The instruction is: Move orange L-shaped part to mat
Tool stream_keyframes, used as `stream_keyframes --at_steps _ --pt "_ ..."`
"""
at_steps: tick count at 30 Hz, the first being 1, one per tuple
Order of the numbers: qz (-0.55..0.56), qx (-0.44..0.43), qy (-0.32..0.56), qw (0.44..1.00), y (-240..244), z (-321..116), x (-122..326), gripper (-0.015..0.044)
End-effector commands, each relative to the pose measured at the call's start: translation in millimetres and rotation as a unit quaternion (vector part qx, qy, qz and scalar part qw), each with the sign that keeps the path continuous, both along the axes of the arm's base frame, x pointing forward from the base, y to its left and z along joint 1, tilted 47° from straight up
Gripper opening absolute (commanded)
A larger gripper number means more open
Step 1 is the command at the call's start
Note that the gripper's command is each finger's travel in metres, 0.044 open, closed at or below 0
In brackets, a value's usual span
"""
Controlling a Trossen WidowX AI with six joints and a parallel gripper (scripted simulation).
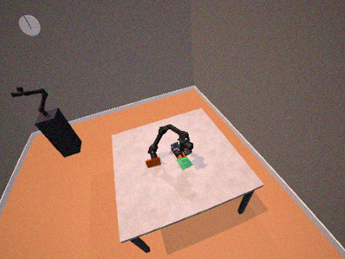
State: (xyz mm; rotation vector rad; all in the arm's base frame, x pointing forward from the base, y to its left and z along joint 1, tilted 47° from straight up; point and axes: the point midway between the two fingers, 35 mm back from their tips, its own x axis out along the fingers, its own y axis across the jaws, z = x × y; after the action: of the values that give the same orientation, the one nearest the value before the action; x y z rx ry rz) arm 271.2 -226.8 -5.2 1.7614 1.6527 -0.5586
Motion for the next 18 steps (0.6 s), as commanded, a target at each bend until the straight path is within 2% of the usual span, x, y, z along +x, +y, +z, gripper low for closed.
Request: stream_keyframes --at_steps 1,18 --pt "0.000 0.003 0.002 1.000 7 -6 2 0.0000" --pt "0.000 0.003 0.001 1.000 26 -24 5 0.0000"
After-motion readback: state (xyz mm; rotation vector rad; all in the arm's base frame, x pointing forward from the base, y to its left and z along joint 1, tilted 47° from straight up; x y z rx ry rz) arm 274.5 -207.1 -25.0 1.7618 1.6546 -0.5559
